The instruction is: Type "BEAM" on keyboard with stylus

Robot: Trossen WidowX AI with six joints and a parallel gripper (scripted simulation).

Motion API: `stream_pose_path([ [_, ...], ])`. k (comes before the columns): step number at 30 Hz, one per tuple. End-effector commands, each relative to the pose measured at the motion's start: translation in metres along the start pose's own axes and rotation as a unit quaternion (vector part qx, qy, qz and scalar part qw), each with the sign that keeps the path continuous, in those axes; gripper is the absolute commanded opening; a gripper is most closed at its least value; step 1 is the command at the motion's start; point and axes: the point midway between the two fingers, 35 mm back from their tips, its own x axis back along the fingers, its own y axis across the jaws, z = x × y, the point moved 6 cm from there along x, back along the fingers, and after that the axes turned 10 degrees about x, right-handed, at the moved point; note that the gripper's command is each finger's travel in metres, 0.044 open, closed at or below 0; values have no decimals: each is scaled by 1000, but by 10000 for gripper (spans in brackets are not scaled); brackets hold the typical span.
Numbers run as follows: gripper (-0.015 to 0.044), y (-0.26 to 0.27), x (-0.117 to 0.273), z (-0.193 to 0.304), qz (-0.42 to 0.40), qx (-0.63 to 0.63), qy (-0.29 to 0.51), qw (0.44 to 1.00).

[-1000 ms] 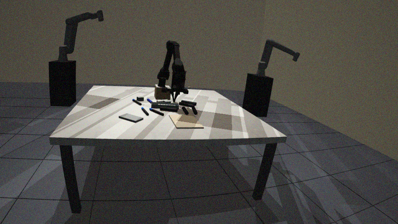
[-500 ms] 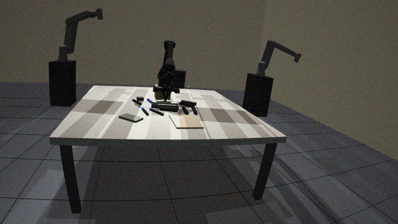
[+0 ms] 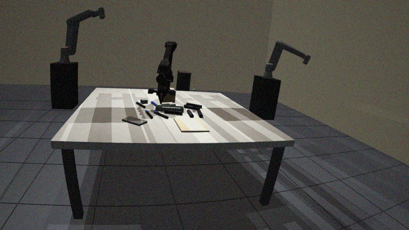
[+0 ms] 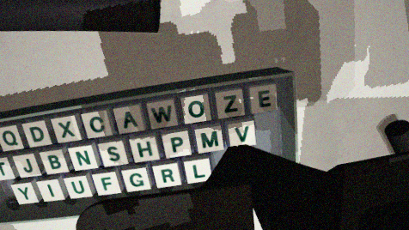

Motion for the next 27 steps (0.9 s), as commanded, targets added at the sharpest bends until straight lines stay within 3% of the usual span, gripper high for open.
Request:
stream_pose_path([
  [1,0,0,-1,0,0,5,3,1000],
  [7,0,29,-1,24,-1,5,4,1000],
  [18,0,32,-1,25,-1,5,4,1000],
  [27,0,104,-1,13,-4,5,3,1000],
])
